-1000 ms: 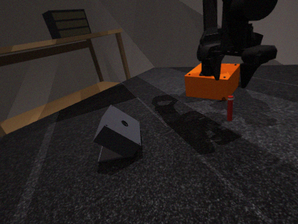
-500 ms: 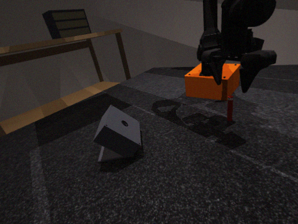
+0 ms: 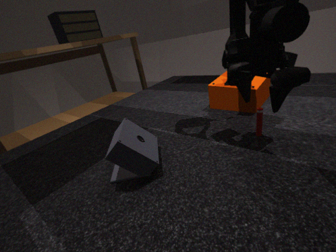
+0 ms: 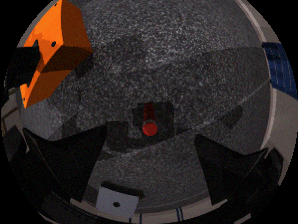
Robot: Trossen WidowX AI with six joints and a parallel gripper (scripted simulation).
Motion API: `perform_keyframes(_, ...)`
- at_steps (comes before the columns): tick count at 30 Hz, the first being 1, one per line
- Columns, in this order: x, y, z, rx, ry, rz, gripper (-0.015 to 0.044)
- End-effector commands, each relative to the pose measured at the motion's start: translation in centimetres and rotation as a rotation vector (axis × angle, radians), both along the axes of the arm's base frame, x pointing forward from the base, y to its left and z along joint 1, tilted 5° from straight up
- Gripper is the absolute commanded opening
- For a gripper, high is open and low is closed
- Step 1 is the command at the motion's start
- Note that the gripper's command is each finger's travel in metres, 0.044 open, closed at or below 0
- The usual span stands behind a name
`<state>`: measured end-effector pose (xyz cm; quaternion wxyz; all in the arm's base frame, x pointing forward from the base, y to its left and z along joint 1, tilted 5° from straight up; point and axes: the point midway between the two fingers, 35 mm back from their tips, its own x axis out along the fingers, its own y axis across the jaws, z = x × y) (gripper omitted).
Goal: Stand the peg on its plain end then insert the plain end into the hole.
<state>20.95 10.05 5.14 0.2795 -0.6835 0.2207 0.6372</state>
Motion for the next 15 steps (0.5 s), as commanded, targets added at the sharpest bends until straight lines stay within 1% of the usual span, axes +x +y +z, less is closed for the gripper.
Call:
perform_keyframes(1, -0.1, 0.1, -0.8, 0.003, 0.007, -0.006, 0.044)
perform_keyframes(15, 0.1, 0.2, -3.1, 0.003, 0.007, -0.006, 0.044)
